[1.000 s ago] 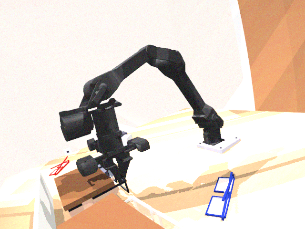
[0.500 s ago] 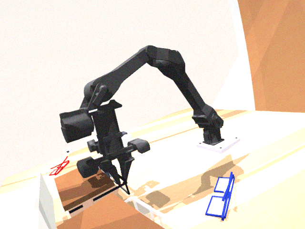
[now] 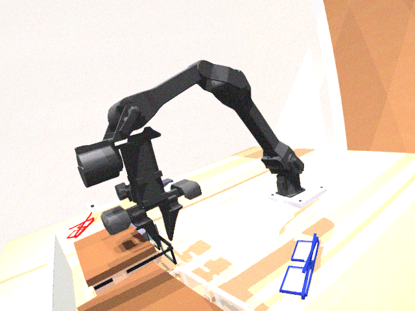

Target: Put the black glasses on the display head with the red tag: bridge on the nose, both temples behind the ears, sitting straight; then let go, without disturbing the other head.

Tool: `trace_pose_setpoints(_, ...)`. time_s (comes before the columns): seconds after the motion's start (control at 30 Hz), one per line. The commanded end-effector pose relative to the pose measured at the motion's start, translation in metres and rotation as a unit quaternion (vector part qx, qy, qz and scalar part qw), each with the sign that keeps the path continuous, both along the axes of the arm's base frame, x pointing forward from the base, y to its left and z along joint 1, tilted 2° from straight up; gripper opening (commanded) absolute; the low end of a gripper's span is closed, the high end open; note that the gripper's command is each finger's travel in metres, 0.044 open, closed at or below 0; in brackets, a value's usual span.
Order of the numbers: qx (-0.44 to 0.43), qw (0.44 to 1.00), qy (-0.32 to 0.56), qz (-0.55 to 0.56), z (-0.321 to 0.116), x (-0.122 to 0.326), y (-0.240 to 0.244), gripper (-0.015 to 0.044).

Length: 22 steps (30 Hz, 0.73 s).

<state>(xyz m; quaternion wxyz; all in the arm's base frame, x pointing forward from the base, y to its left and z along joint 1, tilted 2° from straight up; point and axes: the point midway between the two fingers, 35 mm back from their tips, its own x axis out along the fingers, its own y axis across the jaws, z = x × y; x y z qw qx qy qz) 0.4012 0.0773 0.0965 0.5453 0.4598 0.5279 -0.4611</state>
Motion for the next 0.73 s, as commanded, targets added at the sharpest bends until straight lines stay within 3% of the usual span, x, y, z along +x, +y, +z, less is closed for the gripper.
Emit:
trace_pose_setpoints(0.0,-0.001,1.0,0.007,0.002,0.017,0.001,0.0,0.0107)
trace_pose_setpoints(0.7,-0.001,1.0,0.009,0.002,0.034,-0.055,-0.008,0.0107)
